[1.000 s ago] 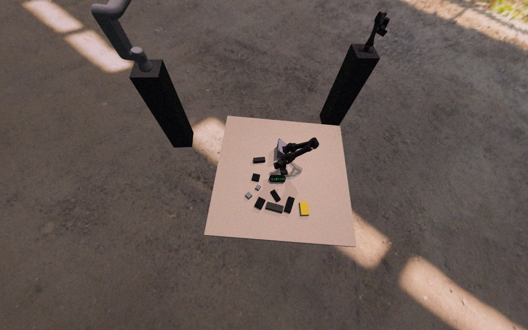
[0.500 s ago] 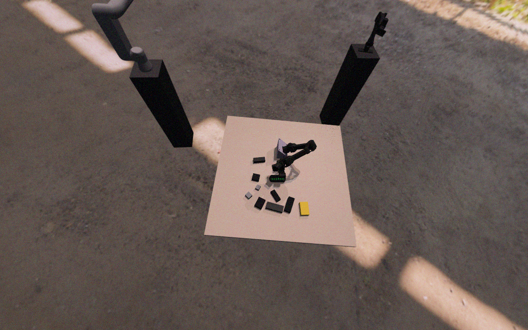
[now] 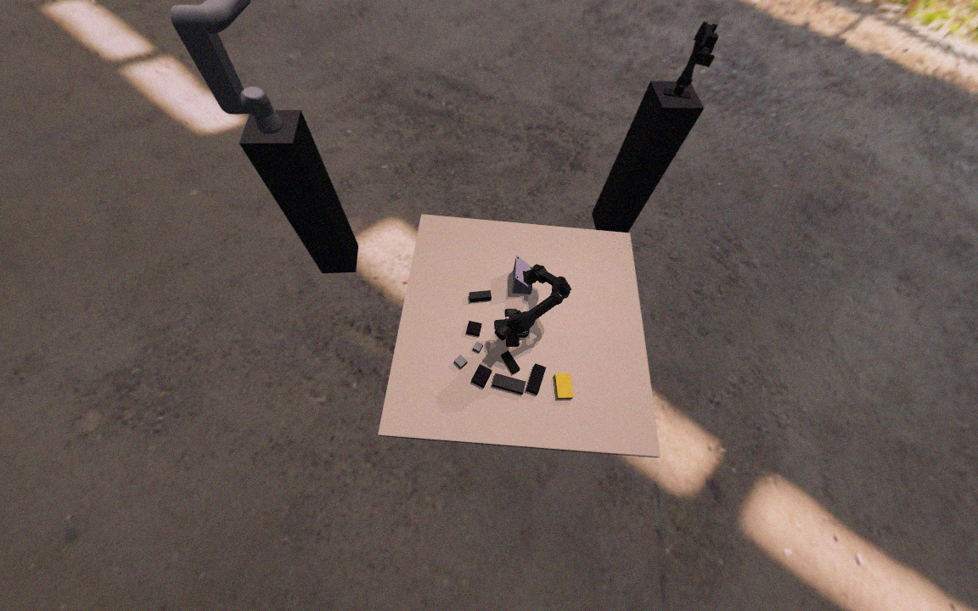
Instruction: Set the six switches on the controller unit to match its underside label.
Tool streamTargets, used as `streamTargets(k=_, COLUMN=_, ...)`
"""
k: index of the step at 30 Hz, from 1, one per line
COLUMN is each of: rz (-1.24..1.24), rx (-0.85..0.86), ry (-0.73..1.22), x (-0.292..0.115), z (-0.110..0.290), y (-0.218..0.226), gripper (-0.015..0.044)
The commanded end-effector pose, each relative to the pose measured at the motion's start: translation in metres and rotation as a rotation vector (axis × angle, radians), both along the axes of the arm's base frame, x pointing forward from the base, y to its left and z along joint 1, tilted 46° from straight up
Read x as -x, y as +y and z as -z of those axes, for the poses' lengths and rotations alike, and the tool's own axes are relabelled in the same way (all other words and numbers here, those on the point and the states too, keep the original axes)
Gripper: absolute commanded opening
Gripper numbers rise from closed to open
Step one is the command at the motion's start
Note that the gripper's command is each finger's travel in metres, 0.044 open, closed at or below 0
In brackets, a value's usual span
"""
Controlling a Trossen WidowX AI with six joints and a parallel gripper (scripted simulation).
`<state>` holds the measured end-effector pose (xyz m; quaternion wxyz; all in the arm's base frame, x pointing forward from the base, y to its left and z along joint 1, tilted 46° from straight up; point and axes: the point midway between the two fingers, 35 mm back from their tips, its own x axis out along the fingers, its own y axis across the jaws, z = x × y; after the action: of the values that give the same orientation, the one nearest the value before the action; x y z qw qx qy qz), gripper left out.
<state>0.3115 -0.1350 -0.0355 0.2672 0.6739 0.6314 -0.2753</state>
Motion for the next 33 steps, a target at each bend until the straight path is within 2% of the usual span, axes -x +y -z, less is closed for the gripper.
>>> streamTargets(k=1, rz=-0.065, rx=-0.001, ry=0.073, x=-0.015, z=0.013, y=-0.005, gripper=0.0)
streamTargets(k=7, rz=-0.125, rx=-0.001, ry=0.141, x=-0.027, z=0.025, y=-0.008, gripper=0.0)
streamTargets(k=33, rz=-0.121, rx=-0.002, ry=0.139, x=-0.028, z=0.024, y=-0.009, gripper=0.0)
